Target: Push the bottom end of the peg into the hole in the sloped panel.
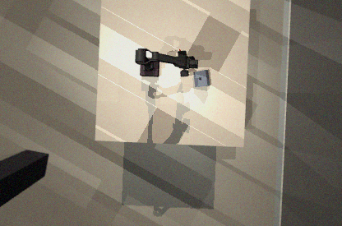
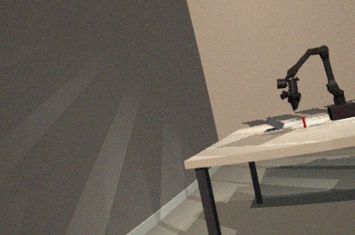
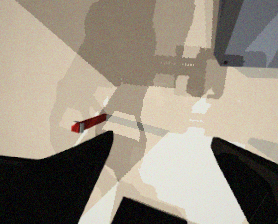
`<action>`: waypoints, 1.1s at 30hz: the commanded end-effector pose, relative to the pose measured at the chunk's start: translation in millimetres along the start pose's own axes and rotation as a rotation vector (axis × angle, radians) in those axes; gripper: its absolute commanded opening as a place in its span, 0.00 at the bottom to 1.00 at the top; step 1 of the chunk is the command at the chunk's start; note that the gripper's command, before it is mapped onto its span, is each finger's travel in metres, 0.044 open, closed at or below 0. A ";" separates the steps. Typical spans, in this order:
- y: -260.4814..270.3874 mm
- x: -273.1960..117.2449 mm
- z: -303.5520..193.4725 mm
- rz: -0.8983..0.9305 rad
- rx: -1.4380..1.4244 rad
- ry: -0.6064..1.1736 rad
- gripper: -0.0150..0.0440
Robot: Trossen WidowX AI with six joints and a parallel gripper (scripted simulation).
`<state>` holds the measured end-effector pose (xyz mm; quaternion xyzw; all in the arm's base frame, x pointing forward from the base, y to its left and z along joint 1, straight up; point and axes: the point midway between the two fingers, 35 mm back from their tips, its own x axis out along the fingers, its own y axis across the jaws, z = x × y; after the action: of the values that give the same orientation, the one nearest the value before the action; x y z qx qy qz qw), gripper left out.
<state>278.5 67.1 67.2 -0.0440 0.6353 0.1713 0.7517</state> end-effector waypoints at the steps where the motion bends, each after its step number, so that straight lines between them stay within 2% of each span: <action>1: 12.7 4.7 1.3 -0.007 0.014 0.024 1.00; 33: 104.8 23.0 -7.8 -0.116 0.101 0.146 1.00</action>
<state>246.4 159.1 62.0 -0.0513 0.6875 0.1038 0.7169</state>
